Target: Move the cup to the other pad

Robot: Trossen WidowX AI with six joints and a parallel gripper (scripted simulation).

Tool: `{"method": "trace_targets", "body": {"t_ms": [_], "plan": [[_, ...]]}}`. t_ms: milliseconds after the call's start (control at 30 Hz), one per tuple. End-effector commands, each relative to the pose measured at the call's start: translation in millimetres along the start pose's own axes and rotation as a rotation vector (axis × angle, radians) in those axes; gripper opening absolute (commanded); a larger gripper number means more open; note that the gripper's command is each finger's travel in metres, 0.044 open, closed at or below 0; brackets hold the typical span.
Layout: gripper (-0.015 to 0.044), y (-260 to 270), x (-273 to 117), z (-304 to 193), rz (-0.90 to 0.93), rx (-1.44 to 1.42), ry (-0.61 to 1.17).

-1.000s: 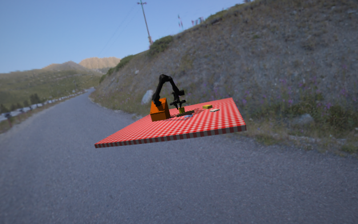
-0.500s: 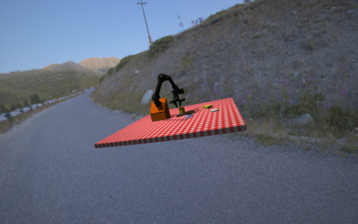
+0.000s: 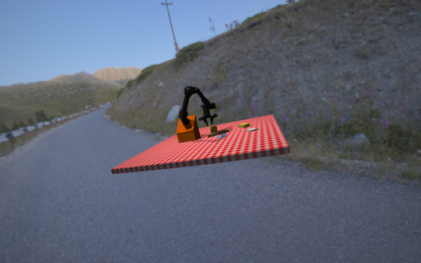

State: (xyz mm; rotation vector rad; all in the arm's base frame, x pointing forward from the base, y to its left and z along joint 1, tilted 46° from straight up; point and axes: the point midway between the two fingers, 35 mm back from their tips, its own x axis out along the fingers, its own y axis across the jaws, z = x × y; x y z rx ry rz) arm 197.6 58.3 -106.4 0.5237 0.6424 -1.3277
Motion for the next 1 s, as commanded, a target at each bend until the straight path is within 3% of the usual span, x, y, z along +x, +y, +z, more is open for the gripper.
{"method": "trace_targets", "body": {"t_ms": [0,167,200,600,967], "plan": [[0.0304,0,1,0,-0.001,-0.001,0.000],[0.0435,0,-4,0,-0.001,-0.001,0.001],[0.0440,1,-7,-1,-0.001,-0.001,0.002],[0.0440,-2,-63,2,-0.001,0.003,0.010],[0.0440,-2,-60,3,0.000,-0.003,0.001]]}}
